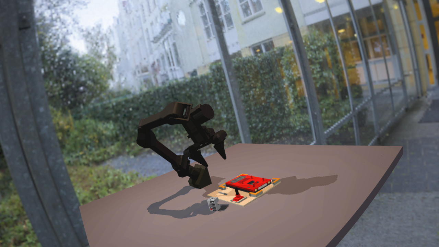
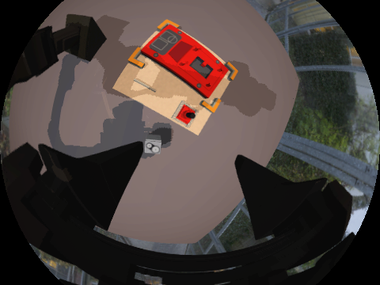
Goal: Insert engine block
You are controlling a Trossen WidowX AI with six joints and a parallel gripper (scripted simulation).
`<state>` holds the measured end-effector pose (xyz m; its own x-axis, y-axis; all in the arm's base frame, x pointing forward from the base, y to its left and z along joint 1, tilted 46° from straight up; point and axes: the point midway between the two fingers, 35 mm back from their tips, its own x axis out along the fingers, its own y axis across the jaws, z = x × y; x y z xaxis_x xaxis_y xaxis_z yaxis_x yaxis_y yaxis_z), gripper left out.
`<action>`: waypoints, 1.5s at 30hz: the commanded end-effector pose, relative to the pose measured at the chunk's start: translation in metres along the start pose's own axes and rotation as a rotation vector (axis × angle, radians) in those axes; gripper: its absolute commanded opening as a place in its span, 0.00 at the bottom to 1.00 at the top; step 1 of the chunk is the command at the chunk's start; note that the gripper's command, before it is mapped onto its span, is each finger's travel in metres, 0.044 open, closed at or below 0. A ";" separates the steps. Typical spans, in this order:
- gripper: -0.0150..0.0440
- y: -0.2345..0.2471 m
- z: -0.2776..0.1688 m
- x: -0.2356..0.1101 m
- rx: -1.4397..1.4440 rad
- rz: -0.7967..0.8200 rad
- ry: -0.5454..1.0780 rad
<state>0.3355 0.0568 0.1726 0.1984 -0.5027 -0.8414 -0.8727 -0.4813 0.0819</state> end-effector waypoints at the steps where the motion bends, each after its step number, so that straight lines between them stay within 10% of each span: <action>1: 1.00 0.017 -0.016 0.018 0.024 0.116 0.064; 45: 1.00 0.063 -0.059 0.125 0.049 0.267 0.160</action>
<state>0.3331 -0.0744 0.1088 0.0288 -0.7104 -0.7032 -0.9264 -0.2832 0.2481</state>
